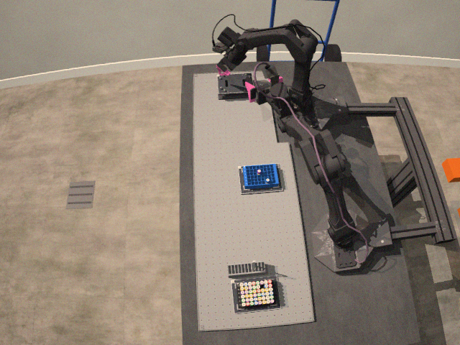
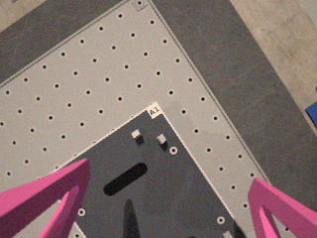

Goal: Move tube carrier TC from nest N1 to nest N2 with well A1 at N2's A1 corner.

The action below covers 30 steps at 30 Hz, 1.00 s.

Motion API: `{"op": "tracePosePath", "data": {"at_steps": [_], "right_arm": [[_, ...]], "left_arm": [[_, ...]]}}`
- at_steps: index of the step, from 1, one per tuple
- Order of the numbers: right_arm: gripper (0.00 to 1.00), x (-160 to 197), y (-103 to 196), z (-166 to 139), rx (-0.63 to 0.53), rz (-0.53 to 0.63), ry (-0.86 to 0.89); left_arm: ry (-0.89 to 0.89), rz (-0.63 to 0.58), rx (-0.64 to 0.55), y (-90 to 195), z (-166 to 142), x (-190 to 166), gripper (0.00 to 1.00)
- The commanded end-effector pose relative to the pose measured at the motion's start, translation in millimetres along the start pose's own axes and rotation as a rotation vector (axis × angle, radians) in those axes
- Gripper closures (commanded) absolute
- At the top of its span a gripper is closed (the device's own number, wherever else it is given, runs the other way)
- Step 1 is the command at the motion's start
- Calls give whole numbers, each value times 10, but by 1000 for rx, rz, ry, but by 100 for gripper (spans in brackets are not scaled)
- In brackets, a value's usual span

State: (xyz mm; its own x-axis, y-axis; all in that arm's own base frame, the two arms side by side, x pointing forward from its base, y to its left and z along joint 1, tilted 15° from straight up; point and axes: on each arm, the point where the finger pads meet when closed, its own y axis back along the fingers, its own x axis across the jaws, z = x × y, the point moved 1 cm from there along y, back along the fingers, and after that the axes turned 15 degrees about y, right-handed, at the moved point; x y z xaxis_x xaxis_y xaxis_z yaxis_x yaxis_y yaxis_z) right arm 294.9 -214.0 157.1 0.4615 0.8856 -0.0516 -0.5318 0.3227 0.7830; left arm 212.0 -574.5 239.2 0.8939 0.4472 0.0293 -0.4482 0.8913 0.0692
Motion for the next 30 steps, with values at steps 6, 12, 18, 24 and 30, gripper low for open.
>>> {"op": "tracePosePath", "data": {"at_steps": [6,12,18,24,30], "right_arm": [[0,162,106,17,-37,33,84],[0,581,295,-343,-23,65,228],[0,980,460,-597,-38,106,331],[0,1470,653,-870,-74,157,475],[0,1987,802,-1030,-117,224,612]], "left_arm": [[41,35,-76,108,331,-3,0],[44,105,7,593,244,103,0],[31,160,108,1084,44,166,0],[10,240,205,1878,-4,264,0],[-11,325,253,2635,77,349,0]]}}
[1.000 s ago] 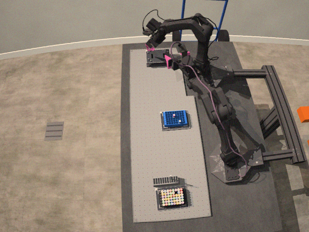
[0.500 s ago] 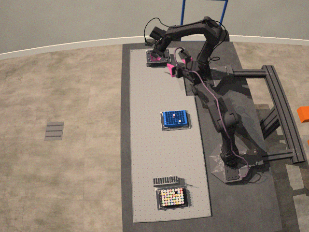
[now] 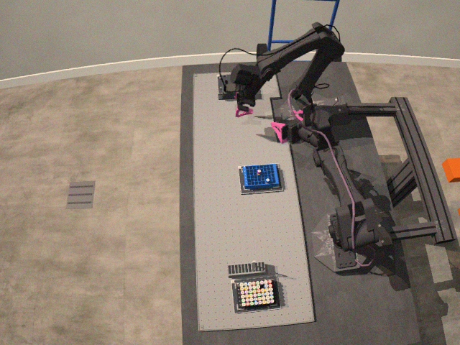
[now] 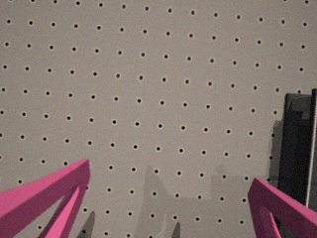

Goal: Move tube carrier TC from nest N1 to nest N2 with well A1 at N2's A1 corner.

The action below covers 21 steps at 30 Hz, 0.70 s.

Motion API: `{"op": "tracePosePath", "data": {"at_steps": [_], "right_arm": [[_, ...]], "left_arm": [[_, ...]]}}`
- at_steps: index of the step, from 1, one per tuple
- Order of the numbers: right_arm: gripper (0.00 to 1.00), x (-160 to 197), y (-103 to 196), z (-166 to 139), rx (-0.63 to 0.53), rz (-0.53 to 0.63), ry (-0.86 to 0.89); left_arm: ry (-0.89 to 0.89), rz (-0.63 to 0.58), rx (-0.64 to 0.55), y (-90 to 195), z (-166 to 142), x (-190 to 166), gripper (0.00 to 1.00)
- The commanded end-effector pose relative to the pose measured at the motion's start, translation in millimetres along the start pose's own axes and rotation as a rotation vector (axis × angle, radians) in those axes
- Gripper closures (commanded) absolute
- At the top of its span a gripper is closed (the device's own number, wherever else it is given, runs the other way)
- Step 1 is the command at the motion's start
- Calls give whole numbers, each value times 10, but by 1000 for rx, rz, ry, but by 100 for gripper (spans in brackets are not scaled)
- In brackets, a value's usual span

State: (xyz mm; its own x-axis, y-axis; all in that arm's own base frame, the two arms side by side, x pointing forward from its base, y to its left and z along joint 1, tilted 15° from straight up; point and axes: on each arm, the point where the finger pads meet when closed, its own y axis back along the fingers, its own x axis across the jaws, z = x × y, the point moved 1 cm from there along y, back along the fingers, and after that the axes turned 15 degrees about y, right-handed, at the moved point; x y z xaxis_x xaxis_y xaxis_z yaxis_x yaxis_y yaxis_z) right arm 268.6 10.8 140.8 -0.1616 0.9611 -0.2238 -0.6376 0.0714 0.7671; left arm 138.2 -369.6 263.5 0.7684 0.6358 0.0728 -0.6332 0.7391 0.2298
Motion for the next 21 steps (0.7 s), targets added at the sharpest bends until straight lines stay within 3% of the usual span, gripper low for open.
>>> {"op": "tracePosePath", "data": {"at_steps": [1,3,5,12,17,21], "right_arm": [[0,192,59,168,-44,-34,32],[0,424,71,219,-58,1,93],[0,424,71,219,-58,1,93],[0,1459,205,325,-114,164,369],[0,1914,281,326,-132,229,498],[0,2070,303,325,-136,249,541]], "left_arm": [[6,106,70,554,-29,235,0],[31,124,47,828,79,338,0],[31,124,47,828,79,338,0],[114,201,1,1546,199,777,0],[122,218,-4,1727,196,873,0],[115,180,-5,1799,210,797,0]]}}
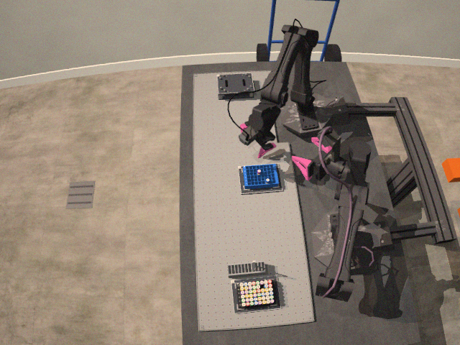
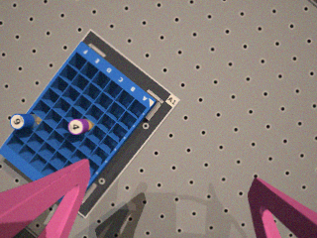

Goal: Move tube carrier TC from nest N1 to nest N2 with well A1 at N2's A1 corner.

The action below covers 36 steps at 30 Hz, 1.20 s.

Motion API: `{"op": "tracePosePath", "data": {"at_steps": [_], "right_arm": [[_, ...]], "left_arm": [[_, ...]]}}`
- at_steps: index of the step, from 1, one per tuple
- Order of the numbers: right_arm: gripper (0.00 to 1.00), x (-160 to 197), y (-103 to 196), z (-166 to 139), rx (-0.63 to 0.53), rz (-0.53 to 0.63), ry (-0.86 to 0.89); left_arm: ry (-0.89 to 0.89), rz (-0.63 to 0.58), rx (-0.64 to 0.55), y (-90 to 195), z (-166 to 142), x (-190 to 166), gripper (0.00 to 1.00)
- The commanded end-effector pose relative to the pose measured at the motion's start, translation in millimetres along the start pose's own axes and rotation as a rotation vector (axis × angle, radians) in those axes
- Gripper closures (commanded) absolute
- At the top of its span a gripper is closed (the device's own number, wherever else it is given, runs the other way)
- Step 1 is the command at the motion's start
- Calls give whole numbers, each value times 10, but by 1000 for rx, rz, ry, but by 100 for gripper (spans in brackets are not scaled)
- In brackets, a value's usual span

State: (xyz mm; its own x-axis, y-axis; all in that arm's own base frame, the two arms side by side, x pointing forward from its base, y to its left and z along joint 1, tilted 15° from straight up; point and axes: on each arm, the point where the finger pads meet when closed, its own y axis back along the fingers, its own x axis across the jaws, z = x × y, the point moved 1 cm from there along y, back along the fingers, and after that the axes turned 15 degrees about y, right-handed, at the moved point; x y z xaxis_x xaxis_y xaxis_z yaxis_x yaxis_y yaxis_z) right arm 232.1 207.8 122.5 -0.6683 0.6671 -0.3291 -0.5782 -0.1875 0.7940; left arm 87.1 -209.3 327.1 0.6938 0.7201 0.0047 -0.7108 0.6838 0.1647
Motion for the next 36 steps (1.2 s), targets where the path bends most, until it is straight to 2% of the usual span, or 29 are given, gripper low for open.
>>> {"op": "tracePosePath", "data": {"at_steps": [1,5,20,23,26,33,36], "right_arm": [[0,-18,46,207,-49,-24,2],[0,49,34,244,-49,-14,22],[0,64,51,194,-31,-2,9],[0,123,23,114,21,22,-48],[0,226,-4,68,116,46,-178],[0,533,-129,194,316,46,-423],[0,569,-145,205,339,41,-449]], "left_arm": [[21,87,55,132,17,137,0],[21,13,49,243,70,14,0],[27,-15,51,278,101,-49,0],[27,-15,51,278,101,-49,0],[27,-15,51,278,101,-49,0],[27,-15,51,278,101,-49,0],[27,-15,51,278,101,-49,0]]}}
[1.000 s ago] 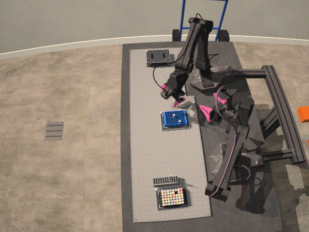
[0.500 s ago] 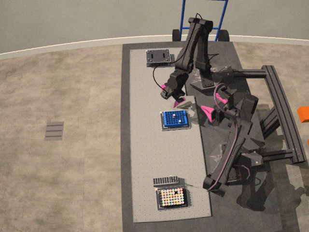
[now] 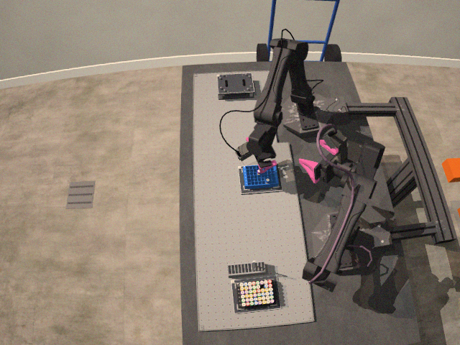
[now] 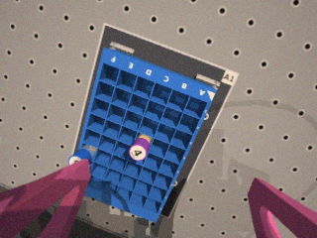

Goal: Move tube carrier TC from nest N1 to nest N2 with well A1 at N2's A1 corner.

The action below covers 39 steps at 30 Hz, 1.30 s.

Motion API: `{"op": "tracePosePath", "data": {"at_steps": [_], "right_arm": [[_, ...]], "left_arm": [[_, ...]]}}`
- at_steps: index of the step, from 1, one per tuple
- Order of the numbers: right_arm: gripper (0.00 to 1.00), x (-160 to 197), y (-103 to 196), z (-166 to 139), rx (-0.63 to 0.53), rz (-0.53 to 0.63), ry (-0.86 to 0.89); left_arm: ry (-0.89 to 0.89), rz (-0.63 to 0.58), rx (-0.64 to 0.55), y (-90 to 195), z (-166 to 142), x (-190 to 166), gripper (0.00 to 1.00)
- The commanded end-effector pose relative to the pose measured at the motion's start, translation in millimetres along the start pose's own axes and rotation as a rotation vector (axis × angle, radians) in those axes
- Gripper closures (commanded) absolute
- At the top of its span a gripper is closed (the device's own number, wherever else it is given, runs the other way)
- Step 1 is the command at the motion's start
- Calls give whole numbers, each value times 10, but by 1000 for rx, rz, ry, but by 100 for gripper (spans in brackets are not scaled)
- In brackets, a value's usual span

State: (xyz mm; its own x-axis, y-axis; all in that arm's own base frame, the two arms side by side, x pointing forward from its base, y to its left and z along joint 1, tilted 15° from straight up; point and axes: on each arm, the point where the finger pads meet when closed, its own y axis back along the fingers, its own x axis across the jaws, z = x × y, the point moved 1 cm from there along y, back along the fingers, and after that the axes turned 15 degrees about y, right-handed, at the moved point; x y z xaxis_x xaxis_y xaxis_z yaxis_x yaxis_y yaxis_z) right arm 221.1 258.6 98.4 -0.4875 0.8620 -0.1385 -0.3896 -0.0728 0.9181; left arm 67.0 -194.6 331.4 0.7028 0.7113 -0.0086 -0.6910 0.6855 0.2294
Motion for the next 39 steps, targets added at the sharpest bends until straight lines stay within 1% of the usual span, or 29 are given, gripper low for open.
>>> {"op": "tracePosePath", "data": {"at_steps": [1,7,11,16,23,31,33,34,36,39], "right_arm": [[0,116,55,-26,103,-13,-151],[0,303,-35,17,174,-39,-244],[0,377,-71,82,168,-32,-243],[0,364,-45,108,154,-33,-242],[0,352,-228,36,169,-44,-243],[0,335,-342,24,168,-43,-249],[0,335,-342,24,168,-43,-249],[0,342,-322,72,155,-34,-254],[0,329,-394,13,170,-45,-243],[0,329,-443,2,171,-45,-242]], "left_arm": [[16,-1,-15,34,97,-17,0],[16,5,-15,26,75,11,0],[16,5,-15,26,75,11,0],[16,5,-15,26,75,11,0],[16,5,-15,26,75,11,0],[16,5,-15,26,75,11,0],[16,5,-15,26,75,11,0],[16,5,-15,26,75,11,0],[16,5,-15,26,75,11,0],[16,5,-15,26,75,11,0]]}}
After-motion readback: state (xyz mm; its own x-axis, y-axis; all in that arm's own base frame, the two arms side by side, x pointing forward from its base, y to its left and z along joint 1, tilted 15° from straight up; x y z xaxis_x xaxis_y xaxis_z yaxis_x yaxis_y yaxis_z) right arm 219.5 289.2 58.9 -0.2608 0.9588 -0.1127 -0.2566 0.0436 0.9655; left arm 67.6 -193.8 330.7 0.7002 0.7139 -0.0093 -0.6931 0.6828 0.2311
